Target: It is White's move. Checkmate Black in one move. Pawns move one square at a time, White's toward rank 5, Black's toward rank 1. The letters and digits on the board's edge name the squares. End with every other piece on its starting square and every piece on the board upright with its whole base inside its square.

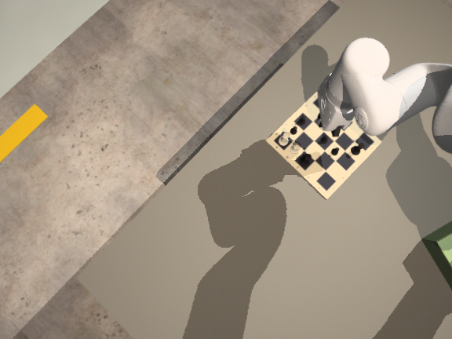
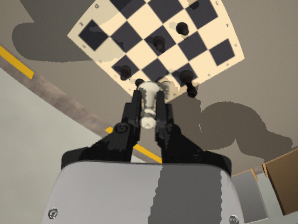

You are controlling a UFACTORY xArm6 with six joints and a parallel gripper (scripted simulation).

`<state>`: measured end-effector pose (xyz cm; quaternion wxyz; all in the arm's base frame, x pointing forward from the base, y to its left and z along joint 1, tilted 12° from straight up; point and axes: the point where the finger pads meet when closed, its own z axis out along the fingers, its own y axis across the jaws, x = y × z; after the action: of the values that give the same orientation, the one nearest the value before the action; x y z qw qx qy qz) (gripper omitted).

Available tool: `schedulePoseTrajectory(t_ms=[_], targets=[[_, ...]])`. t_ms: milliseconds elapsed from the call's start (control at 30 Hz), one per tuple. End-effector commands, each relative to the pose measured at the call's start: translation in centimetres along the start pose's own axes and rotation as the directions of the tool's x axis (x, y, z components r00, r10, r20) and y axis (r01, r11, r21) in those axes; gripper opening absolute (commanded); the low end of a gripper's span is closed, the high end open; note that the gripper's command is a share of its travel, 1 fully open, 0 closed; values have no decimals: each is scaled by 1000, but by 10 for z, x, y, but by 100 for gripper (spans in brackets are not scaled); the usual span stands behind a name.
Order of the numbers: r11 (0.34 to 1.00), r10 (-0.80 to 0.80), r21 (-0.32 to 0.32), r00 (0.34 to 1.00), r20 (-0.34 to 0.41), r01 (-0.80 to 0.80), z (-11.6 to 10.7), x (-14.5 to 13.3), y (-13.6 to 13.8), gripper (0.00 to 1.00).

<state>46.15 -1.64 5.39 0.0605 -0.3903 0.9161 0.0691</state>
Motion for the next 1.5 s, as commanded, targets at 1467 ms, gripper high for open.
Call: schedulePoseTrajectory(t_ms=[1467], targets=[[774,-633,15,774,17,633,67,-5,38,0]])
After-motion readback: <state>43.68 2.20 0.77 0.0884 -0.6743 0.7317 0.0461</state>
